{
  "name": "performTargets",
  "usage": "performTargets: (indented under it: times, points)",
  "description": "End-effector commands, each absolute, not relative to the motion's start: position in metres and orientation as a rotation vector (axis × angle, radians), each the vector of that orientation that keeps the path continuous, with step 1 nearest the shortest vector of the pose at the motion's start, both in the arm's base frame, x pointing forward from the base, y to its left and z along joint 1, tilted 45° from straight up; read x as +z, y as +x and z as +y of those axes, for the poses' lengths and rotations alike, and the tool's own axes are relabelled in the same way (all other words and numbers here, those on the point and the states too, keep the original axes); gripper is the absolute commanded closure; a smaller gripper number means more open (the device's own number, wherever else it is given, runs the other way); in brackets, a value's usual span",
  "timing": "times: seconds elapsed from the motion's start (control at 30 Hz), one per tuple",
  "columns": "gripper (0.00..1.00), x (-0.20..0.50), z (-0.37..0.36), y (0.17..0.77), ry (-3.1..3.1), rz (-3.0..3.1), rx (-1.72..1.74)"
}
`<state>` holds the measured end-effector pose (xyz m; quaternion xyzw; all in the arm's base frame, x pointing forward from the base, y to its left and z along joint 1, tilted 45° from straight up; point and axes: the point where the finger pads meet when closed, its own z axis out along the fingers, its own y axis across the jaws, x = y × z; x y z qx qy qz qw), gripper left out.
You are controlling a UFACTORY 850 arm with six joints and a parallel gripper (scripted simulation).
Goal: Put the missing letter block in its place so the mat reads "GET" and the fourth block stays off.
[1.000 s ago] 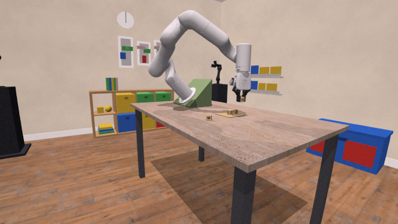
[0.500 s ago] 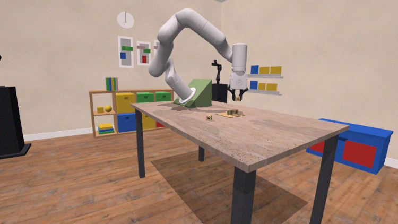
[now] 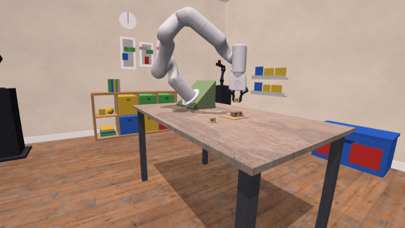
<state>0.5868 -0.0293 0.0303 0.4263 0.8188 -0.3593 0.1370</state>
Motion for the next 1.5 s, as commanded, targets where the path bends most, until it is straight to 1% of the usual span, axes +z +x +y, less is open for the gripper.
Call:
performTargets:
  times: [0.0,0.73,1.47]
  points:
    - [0.73,0.034,-0.03,0.577,1.365,2.243,-0.987]
    - [0.73,0.044,-0.035,0.535,1.805,1.754,-0.801]
    - [0.73,0.043,-0.037,0.534,1.815,1.739,-0.795]
